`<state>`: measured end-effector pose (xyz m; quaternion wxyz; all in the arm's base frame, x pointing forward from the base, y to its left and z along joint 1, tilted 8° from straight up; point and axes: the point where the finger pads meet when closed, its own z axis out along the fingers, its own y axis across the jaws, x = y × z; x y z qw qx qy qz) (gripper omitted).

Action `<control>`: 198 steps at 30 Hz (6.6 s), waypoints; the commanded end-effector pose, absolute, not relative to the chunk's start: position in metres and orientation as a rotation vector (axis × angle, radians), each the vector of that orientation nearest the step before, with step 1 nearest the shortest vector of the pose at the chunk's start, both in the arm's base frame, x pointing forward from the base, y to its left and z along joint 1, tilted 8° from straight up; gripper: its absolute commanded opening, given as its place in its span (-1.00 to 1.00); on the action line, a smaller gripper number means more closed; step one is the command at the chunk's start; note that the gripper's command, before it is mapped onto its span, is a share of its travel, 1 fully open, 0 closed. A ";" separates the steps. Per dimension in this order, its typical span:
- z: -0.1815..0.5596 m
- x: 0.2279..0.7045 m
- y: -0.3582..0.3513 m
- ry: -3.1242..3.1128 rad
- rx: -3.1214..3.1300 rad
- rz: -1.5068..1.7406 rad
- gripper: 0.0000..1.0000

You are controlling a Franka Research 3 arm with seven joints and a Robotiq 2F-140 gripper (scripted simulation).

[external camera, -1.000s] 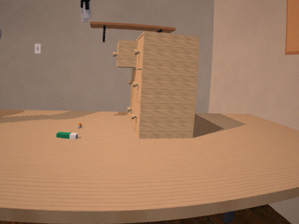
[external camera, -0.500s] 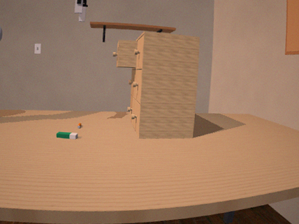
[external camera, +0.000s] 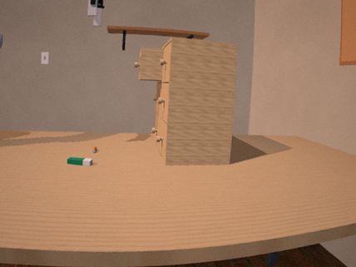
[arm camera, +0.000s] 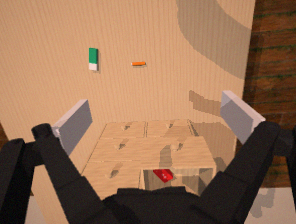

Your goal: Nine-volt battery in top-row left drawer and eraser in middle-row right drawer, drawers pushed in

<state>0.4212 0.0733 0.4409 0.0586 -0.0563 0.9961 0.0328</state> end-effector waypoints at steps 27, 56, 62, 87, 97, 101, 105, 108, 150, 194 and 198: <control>0.413 0.327 0.105 3.005 -0.183 0.117 1.00; 0.392 0.401 0.311 2.357 -0.618 0.581 1.00; 0.391 0.415 0.322 2.220 -0.591 0.596 1.00; 0.382 0.436 0.303 2.032 -0.478 0.540 1.00; 0.379 0.440 0.293 2.001 -0.448 0.518 1.00; 0.376 0.443 0.282 1.973 -0.416 0.492 1.00; 0.376 0.443 0.282 1.973 -0.416 0.492 1.00; 0.373 0.445 0.269 1.945 -0.381 0.462 1.00; 0.327 0.435 0.116 1.801 -0.058 0.129 -1.00; 0.318 0.485 0.122 1.801 -0.058 0.129 -1.00; 0.317 0.495 0.123 1.801 -0.058 0.129 -1.00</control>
